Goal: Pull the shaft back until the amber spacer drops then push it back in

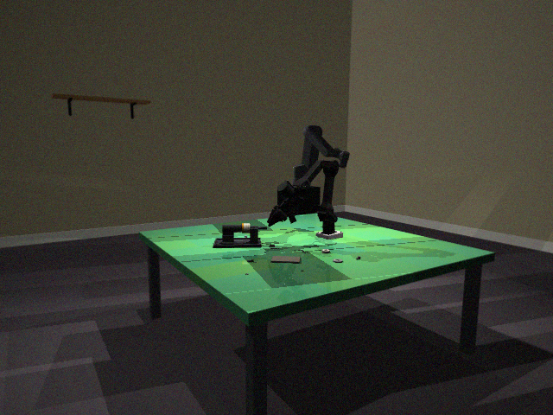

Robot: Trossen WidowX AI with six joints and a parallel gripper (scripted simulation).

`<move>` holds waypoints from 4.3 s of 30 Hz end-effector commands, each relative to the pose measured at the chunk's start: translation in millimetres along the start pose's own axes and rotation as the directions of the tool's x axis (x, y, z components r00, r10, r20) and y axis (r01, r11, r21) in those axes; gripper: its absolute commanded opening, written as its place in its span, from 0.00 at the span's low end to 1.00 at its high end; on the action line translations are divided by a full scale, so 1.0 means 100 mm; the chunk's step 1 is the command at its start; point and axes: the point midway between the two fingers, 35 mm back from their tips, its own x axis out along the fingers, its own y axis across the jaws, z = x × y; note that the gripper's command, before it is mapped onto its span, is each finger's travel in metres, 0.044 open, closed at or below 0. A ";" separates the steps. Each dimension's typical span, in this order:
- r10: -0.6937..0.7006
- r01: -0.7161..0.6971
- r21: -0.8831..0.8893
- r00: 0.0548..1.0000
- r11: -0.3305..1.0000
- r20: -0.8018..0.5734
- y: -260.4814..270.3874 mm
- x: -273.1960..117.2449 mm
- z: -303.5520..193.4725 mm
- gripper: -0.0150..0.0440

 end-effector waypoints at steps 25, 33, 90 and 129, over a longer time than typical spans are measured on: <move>0.002 0.033 0.603 0.998 0.797 -0.058 -0.01 0.02 0.03 1.00; 0.001 0.125 0.986 0.992 0.113 -0.126 -0.02 0.03 0.07 1.00; 0.003 0.004 0.004 0.966 -1.000 -0.257 0.00 0.10 0.15 1.00; 0.003 0.004 0.005 0.966 -1.000 -0.260 0.01 0.40 0.07 1.00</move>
